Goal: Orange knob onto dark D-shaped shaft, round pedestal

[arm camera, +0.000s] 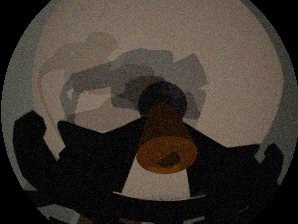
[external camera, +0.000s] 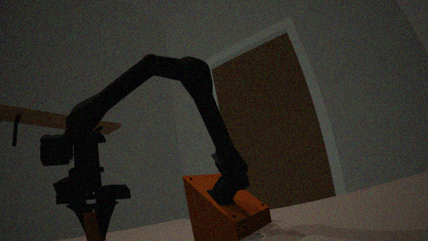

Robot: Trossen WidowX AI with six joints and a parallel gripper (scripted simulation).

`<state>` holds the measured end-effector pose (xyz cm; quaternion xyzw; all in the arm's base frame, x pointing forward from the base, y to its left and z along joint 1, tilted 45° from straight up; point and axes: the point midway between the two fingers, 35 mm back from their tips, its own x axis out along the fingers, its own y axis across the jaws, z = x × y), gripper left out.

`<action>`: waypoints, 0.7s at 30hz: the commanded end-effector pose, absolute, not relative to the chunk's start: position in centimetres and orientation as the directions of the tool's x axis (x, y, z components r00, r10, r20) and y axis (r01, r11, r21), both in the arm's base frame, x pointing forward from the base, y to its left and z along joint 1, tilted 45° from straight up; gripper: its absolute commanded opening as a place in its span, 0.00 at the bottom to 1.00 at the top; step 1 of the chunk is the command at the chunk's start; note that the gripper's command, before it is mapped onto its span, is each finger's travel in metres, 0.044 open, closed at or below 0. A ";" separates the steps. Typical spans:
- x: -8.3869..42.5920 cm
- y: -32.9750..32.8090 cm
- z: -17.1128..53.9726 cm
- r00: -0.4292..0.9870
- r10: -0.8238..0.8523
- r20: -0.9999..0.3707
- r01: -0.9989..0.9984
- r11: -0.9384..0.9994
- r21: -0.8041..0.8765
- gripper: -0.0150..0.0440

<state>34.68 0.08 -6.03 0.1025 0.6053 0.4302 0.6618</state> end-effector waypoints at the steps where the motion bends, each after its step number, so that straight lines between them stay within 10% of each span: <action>1: 35.0 -0.1 -5.7 -0.095 0.693 -0.715 -0.545 0.565 0.620 0.25; 21: 35.0 0.1 -6.0 -0.095 0.693 -0.715 -0.579 0.546 0.606 0.25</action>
